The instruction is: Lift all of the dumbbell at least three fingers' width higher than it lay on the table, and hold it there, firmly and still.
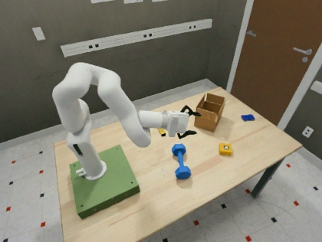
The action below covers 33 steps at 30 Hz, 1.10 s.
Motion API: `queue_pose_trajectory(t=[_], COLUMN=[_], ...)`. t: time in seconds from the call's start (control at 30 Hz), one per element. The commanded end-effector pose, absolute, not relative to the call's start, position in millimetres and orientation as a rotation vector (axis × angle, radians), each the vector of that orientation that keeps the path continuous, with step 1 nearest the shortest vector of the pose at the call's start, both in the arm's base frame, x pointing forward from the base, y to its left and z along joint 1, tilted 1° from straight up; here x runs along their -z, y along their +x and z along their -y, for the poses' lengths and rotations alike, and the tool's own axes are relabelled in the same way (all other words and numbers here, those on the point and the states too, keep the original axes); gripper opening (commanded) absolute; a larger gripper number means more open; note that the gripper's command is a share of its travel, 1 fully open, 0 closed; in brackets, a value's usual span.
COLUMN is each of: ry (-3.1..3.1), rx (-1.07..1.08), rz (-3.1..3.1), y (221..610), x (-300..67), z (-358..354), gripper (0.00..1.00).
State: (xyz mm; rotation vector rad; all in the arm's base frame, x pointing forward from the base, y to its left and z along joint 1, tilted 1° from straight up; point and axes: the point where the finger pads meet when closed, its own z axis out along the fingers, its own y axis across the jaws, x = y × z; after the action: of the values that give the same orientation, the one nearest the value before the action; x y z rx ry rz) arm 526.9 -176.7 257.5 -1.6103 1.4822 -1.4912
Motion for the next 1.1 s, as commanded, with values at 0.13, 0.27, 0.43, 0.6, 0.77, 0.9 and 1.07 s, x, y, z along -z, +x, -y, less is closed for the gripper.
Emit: queue_pose_trajectory(t=[0.13,0.27,0.43,0.6,0.77,0.9,1.07], ry=[-1.608,-1.608,-1.608,-1.608,-1.632,-1.679,-1.706], rx=[1.494,1.494,1.494,1.492,1.419,1.252,1.129], rz=[-1.48,-1.48,-1.48,-1.482,-1.542,-1.678,-1.777], y=[527.3,527.3,527.3,527.6,534.0,544.1,547.7], x=[-259.2,-259.2,-259.2,-258.7,-243.6,-210.3,-187.1], z=[176.8,176.8,176.8,176.9,178.8,181.5,182.2], gripper=[1.0,1.0,1.0,1.0,1.0,1.0,1.0])
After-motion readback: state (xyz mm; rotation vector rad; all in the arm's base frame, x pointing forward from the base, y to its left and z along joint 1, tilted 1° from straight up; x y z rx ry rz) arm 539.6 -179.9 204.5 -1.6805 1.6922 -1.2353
